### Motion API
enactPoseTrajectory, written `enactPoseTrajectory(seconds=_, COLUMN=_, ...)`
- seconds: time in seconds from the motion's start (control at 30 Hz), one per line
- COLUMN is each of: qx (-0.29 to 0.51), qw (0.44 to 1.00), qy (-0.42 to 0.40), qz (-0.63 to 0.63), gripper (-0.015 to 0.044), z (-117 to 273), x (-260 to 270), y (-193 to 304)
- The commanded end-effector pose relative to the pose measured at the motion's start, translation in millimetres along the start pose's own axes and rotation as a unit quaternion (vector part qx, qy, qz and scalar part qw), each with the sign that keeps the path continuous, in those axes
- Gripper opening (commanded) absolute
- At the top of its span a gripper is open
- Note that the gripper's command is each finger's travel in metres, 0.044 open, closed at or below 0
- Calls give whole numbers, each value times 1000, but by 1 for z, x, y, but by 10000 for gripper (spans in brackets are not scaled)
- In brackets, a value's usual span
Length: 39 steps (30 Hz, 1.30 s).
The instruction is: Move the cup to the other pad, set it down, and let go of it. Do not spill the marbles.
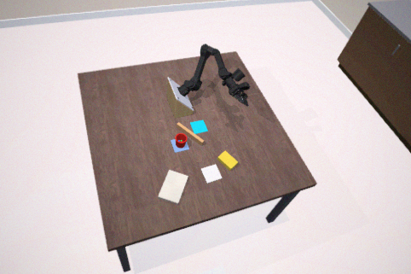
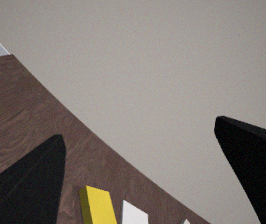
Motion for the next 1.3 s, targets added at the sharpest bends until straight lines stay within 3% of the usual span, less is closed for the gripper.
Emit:
enactPoseTrajectory(seconds=0.0, qx=4, qw=1000, qy=1, qz=3, gripper=374, z=-2, x=-1, y=2)
enactPoseTrajectory(seconds=0.3, qx=228, qw=962, qy=-5, qz=151, gripper=148, z=-53, x=-53, y=86)
enactPoseTrajectory(seconds=0.5, qx=403, qw=883, qy=-88, qz=222, gripper=148, z=-64, x=-97, y=164)
enactPoseTrajectory(seconds=0.67, qx=500, qw=815, qy=-190, qz=225, gripper=148, z=-53, x=-129, y=222)
enactPoseTrajectory(seconds=0.9, qx=546, qw=747, qy=-342, qz=163, gripper=148, z=-23, x=-163, y=286)
enactPoseTrajectory(seconds=1.13, qx=506, qw=724, qy=-464, qz=70, gripper=148, z=13, x=-186, y=333)
enactPoseTrajectory(seconds=1.27, qx=491, qw=724, qy=-482, qz=52, gripper=148, z=19, x=-189, y=341)
Point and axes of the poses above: the point midway between the two fingers, 35 mm back from their tips, its own z axis back along the fingers, its own x axis across the jaws, y = z × x, the point moved 3 cm from there along z, back along the fingers, and after that the axes turned 7 degrees about -z, right-handed, at the moved point
